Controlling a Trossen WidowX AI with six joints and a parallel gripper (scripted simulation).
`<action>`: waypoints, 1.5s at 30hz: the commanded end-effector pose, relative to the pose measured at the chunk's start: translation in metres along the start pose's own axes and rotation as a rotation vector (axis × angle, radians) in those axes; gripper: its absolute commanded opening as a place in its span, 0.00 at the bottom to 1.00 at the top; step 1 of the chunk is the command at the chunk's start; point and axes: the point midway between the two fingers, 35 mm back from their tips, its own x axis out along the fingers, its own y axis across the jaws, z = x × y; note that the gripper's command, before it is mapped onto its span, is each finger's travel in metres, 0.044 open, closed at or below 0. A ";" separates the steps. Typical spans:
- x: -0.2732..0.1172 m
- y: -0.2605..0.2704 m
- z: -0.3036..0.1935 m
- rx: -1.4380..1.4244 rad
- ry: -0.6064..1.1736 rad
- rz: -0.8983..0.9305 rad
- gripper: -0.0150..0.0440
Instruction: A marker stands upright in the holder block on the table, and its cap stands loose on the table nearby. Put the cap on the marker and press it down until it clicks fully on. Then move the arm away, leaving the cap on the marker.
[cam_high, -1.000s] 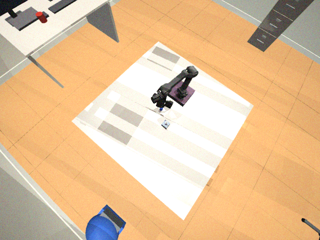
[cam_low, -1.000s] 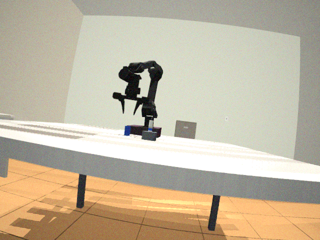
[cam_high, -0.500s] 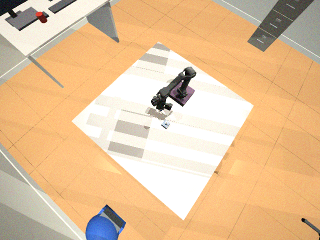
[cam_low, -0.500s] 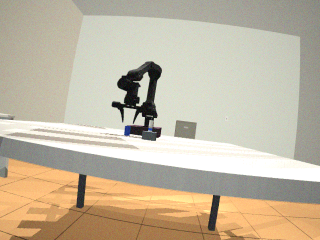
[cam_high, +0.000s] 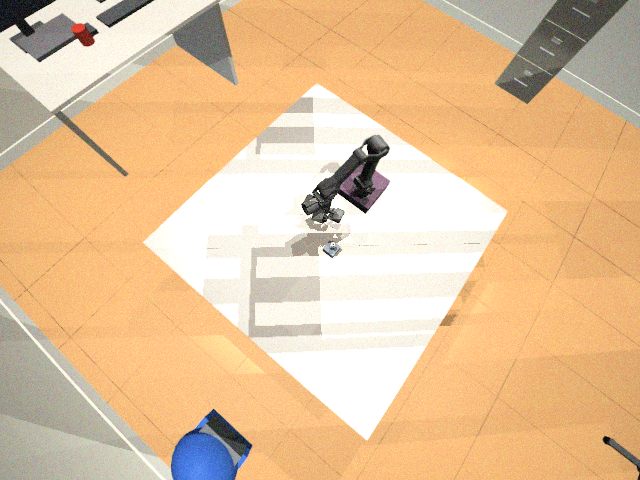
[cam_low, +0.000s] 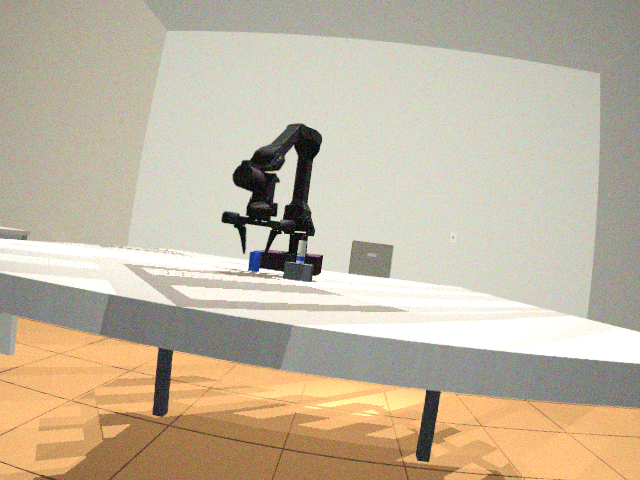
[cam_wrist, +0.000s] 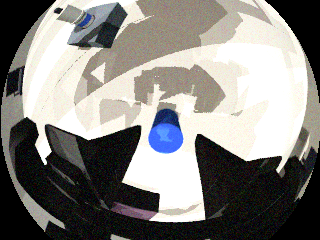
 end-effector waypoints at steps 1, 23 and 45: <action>0.008 0.001 -0.001 0.003 0.005 0.007 0.68; 0.029 0.003 -0.002 0.003 0.005 0.007 0.47; -0.015 0.001 0.000 0.003 0.005 0.007 0.25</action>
